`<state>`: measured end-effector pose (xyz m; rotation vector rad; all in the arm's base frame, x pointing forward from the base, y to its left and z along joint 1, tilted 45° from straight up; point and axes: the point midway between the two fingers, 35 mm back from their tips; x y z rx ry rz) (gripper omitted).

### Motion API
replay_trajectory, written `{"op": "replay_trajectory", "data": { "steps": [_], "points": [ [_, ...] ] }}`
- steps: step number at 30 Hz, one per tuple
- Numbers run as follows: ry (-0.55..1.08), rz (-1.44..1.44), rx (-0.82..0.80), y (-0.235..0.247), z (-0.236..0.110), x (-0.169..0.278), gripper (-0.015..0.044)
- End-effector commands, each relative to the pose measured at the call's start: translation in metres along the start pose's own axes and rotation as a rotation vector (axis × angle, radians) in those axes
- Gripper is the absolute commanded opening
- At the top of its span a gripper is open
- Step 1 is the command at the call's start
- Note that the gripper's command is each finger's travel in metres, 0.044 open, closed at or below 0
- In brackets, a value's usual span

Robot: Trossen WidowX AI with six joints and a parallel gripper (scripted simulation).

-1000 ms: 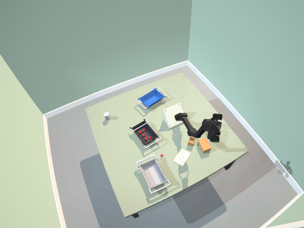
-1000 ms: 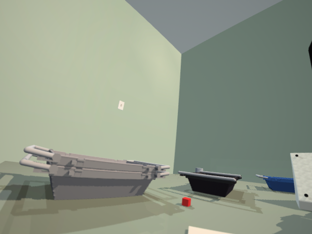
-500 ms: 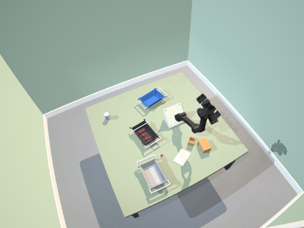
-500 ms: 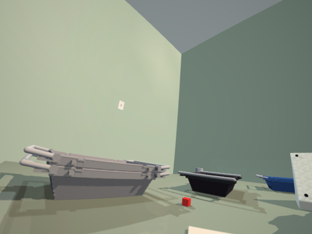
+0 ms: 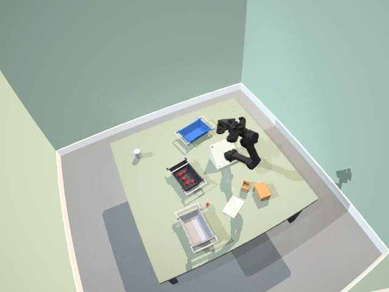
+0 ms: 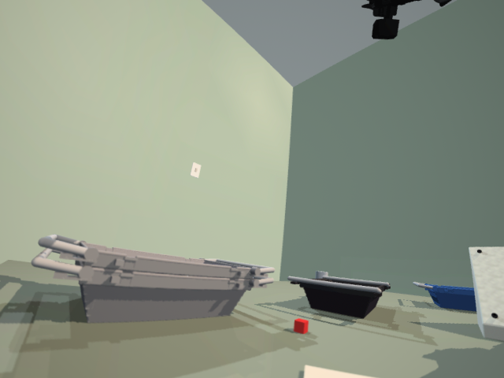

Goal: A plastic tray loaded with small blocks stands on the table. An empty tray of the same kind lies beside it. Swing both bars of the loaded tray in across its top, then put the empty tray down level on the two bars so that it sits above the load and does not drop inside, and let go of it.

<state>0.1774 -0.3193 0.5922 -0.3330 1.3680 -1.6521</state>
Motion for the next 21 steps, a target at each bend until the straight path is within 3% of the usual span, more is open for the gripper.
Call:
{"op": "replay_trajectory", "data": {
  "steps": [1,8,12,21],
  "points": [
    [0.002,0.189,-0.171,0.060,0.019,0.002,0.0082],
    [0.023,0.418,-0.409,0.141,0.031,-0.010,0.0082],
    [0.033,0.567,-0.624,0.207,0.031,-0.033,0.0082],
    [0.134,0.834,-1.146,0.343,-0.012,-0.100,0.0082]
  ]
}}
Point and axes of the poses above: the point midway between the two fingers, 35 mm back from their tips, its own z axis out along the fingers, its own y axis across the jaws, x = y × z, and after that the axes turned 5 degrees about z, right-handed
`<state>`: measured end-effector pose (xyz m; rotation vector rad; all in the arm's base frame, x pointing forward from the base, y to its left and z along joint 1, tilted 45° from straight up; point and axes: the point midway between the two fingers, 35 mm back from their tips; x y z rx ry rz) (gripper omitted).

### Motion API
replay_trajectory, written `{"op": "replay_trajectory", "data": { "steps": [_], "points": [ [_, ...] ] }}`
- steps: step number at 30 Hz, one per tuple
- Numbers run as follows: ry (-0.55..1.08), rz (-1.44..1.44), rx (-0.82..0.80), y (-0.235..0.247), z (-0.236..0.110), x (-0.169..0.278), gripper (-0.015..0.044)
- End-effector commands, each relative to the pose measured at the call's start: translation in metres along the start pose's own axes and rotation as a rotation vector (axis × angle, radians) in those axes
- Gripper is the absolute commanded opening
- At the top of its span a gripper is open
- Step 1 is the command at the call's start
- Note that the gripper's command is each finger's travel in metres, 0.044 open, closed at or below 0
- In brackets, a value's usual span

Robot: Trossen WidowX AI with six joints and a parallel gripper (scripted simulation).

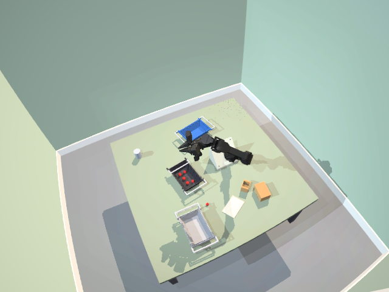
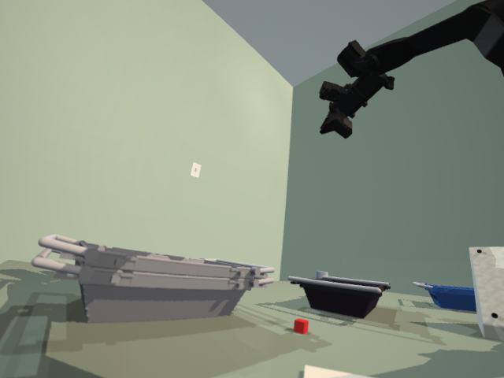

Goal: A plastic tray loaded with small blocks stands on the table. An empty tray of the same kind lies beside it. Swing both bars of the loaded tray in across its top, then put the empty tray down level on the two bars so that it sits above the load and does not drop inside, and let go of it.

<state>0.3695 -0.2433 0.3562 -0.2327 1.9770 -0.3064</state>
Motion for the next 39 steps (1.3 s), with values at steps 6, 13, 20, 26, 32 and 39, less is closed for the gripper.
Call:
{"op": "replay_trajectory", "data": {
  "steps": [6,13,20,26,32,39],
  "points": [
    [0.244,0.283,-0.446,0.132,0.058,0.041,0.0082],
    [0.564,0.483,-0.763,0.248,0.060,0.071,0.0082],
    [0.936,0.619,-0.967,0.339,0.030,0.094,0.0082],
    [0.946,0.622,-0.971,0.341,0.029,0.094,0.0082],
    [0.946,0.622,-0.970,0.349,0.032,0.097,0.0082],
    [0.945,0.622,-0.970,0.372,0.039,0.107,0.0082]
  ]
}}
Point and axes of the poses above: the point midway between the two fingers, 35 mm back from their tips, its own z axis out along the fingers, its own y axis across the jaws, x = y × z, and after that the axes turned 5 degrees about z, right-handed
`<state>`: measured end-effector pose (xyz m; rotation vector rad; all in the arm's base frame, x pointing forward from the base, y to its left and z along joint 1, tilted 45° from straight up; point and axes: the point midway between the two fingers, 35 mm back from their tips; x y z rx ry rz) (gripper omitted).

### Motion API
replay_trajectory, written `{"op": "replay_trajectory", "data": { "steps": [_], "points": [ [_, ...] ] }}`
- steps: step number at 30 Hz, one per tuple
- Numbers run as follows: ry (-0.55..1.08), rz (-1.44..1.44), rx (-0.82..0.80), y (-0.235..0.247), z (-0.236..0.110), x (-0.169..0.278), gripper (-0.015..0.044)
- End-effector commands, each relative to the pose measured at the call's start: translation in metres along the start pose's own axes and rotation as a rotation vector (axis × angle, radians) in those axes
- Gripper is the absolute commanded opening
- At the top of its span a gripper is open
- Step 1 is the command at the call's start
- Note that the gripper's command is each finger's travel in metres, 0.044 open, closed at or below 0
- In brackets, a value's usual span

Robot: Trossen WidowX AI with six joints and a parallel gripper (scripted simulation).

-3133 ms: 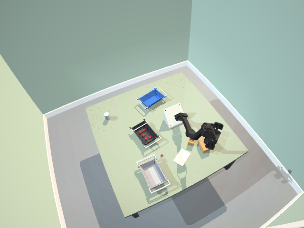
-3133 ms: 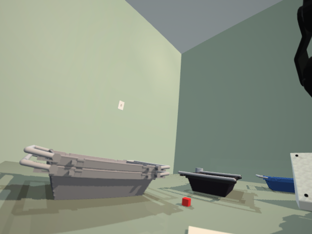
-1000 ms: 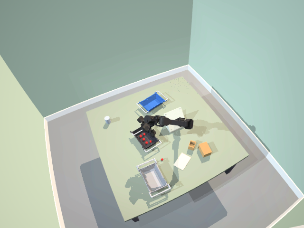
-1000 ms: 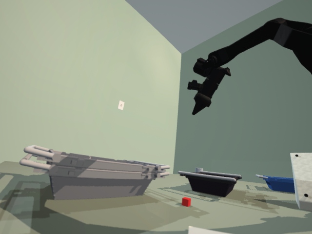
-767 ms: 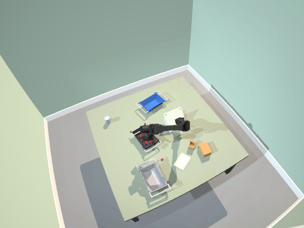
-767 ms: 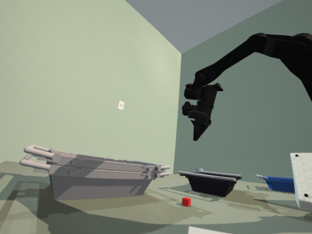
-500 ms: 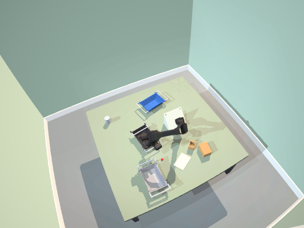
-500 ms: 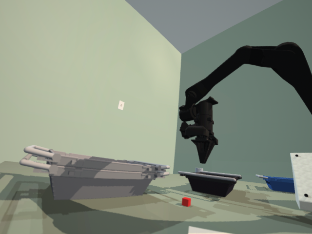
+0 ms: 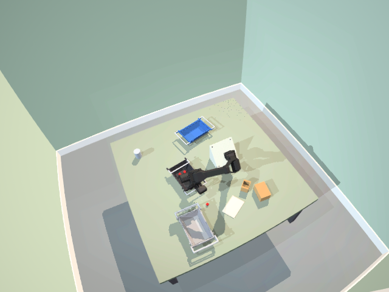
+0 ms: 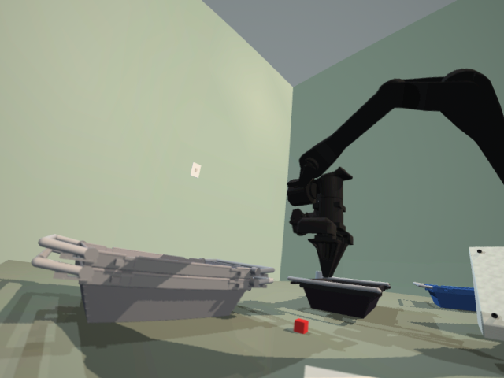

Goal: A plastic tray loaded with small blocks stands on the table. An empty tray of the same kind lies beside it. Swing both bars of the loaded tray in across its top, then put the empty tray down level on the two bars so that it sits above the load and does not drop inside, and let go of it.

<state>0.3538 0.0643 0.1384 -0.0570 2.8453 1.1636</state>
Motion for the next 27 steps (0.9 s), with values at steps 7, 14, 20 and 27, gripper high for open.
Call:
{"op": "replay_trajectory", "data": {
  "steps": [7,14,20,27],
  "points": [
    [0.007,0.005,-0.008,0.002,0.036,0.004,0.0082],
    [0.007,0.005,-0.007,-0.003,0.027,0.003,0.0082],
    [0.007,0.005,-0.006,-0.017,0.008,0.002,0.0082],
    [0.008,0.005,-0.005,-0.036,0.002,0.001,0.0082]
  ]
}}
Point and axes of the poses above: the point midway between the two fingers, 35 mm back from their tips, its own z axis out along the fingers, its own y axis across the jaws, x = y × z, and after that the axes turned 5 degrees about z, right-handed
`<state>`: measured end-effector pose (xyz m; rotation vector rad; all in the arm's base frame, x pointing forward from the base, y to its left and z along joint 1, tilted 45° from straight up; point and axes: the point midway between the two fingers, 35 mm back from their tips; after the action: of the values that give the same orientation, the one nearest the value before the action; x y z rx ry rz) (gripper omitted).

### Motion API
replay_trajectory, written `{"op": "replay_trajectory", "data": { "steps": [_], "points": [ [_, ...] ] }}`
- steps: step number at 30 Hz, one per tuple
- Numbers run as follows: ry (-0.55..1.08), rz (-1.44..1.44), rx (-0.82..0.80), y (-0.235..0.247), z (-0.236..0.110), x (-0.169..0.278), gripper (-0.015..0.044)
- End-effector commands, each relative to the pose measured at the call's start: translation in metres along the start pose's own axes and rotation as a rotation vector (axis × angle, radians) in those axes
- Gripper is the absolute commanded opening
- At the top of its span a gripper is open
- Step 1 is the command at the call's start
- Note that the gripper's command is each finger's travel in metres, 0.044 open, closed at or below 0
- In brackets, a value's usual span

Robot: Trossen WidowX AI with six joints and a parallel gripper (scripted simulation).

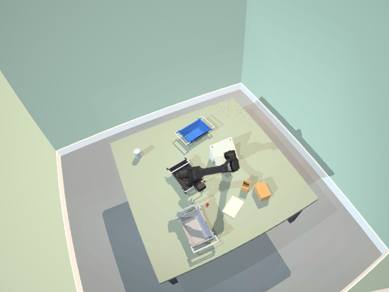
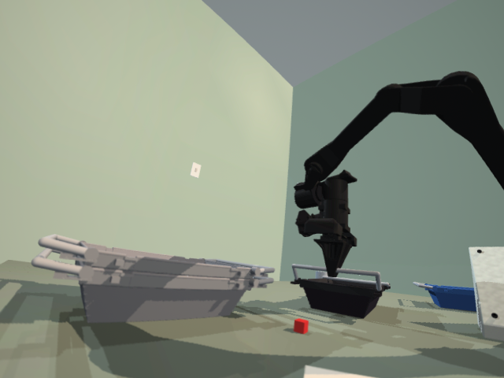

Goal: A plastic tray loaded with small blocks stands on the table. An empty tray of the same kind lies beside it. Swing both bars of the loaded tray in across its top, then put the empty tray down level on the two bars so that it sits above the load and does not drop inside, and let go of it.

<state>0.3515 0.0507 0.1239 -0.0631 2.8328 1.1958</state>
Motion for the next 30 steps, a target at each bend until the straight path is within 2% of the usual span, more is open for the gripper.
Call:
{"op": "replay_trajectory", "data": {
  "steps": [1,12,24,30],
  "points": [
    [0.006,0.008,0.017,-0.019,0.000,-0.003,0.0082],
    [0.006,0.008,0.018,-0.055,0.021,-0.005,0.0082],
    [0.006,0.008,0.019,-0.049,-0.025,-0.008,0.0082],
    [0.008,0.013,0.020,-0.051,-0.017,-0.007,0.0082]
  ]
}}
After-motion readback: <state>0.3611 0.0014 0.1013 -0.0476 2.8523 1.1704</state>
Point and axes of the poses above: the point midway between the two fingers, 35 mm back from their tips, its own z axis out along the fingers, its own y axis across the jaws, x = y × z, and after that the axes turned 5 degrees about z, right-handed
